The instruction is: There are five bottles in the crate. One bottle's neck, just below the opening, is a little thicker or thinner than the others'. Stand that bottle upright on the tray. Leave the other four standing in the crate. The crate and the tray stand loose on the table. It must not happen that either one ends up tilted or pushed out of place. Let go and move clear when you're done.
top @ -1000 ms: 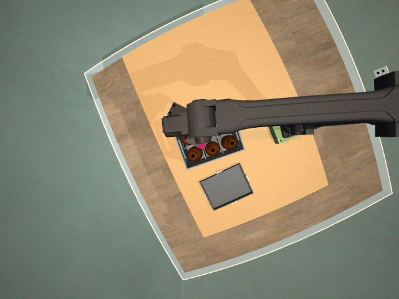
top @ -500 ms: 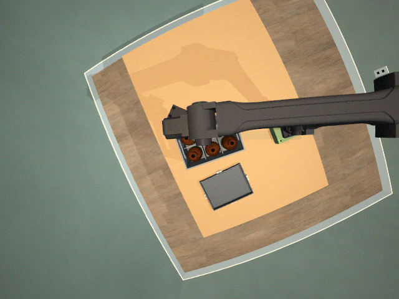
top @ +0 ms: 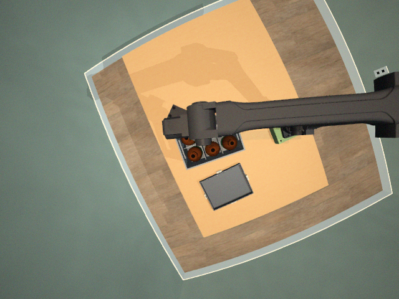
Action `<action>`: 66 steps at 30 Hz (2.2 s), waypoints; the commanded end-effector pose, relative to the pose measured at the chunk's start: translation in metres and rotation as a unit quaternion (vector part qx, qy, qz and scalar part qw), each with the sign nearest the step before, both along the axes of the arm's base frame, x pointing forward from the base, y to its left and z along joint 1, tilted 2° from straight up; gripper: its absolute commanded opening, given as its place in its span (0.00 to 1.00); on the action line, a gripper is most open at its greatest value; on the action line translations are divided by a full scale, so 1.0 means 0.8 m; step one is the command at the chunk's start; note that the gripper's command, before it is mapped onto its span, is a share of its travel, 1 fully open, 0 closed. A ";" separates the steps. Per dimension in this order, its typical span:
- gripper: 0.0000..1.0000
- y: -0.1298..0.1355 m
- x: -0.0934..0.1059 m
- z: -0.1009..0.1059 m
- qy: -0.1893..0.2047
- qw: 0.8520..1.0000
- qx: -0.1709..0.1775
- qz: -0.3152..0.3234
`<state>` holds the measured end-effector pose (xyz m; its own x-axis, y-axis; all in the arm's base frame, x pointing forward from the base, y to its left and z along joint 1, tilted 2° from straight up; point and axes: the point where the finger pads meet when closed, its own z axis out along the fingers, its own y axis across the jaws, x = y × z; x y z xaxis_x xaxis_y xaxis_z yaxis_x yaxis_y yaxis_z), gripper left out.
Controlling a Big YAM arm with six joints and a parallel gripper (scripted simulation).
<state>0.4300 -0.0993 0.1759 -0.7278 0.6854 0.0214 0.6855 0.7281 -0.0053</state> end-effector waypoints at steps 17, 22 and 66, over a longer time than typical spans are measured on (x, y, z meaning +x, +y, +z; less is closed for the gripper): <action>0.00 0.002 -0.001 -0.003 -0.001 1.000 0.001 0.007; 0.00 0.002 -0.001 -0.003 -0.001 1.000 0.001 0.007; 0.61 0.002 -0.001 -0.003 -0.001 1.000 0.001 0.007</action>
<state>0.4300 -0.0993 0.1759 -0.7279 0.6854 0.0213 0.6854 0.7281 -0.0053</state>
